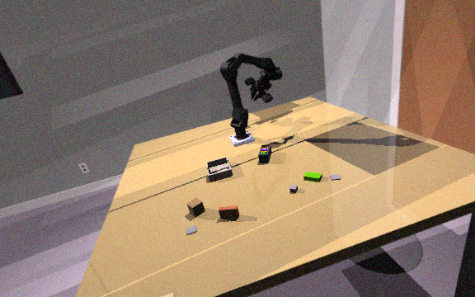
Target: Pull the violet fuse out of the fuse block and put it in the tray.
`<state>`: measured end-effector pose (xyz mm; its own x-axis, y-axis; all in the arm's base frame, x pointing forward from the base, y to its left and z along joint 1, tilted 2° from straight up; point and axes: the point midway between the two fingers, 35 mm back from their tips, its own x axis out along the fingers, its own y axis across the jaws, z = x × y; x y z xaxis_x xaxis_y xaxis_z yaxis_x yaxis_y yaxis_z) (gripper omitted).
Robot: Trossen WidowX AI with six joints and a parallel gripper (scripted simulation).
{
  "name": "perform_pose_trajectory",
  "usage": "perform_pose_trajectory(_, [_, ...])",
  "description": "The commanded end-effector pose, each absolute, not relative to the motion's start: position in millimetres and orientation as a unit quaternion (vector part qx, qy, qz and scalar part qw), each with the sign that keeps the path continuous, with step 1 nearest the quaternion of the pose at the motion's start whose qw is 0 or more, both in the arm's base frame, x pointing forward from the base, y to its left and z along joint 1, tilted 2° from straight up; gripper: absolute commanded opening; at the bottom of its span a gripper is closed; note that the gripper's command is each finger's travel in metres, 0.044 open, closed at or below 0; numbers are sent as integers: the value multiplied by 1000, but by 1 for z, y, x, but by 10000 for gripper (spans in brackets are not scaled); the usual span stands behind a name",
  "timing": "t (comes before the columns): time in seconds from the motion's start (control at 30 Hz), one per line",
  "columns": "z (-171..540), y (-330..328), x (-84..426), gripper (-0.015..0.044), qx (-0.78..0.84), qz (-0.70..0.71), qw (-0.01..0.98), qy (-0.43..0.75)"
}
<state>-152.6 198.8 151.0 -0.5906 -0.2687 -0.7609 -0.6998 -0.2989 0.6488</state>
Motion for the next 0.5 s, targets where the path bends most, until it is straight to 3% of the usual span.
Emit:
perform_pose_trajectory(0.0, [139, 230, -90, 61, -341, 553, 324, 688])
perform_pose_trajectory(0.2, [130, 247, -22, 61, -213, 385, 459, 772])
perform_pose_trajectory(0.47, [121, 241, 68, 61, -17, 150, 568, 809])
